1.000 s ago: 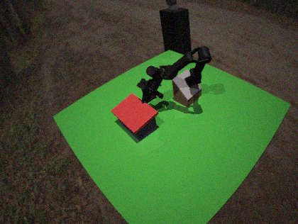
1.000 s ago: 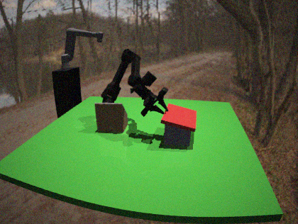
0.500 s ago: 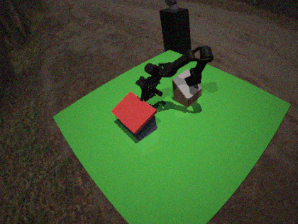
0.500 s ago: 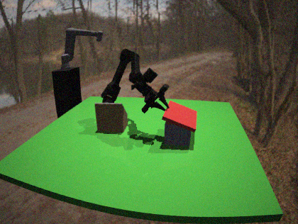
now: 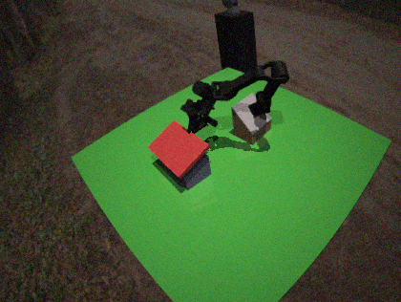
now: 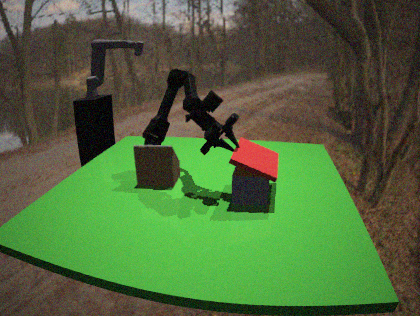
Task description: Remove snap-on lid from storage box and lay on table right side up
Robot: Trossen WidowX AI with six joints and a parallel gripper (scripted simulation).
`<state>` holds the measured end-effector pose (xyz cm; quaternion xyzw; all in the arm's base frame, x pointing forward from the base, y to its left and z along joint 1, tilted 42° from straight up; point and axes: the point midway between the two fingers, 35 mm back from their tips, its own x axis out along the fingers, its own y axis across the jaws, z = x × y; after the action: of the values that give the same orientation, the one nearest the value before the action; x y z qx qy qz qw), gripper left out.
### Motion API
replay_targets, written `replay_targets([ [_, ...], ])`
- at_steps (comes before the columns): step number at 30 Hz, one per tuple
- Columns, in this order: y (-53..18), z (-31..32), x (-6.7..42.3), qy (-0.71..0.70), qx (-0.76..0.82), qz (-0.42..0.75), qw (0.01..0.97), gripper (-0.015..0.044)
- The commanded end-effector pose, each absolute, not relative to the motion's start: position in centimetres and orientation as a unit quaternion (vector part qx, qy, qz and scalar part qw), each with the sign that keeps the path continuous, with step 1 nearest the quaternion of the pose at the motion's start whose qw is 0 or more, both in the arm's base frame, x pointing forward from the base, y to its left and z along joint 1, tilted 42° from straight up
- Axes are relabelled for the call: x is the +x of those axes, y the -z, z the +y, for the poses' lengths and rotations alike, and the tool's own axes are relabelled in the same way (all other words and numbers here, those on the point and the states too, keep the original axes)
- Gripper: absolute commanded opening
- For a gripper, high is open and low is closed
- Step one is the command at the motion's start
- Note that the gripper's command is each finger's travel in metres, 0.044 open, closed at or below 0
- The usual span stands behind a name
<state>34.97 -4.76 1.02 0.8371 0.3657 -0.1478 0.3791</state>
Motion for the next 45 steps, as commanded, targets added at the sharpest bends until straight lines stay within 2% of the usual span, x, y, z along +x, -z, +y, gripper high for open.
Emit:
replay_targets([
  [1,-2.0,-5.4,35.4,0.140,0.837,0.360,0.388,0.0000],
  [45,-6.3,-9.2,35.9,0.141,0.836,0.360,0.388,0.0000],
])
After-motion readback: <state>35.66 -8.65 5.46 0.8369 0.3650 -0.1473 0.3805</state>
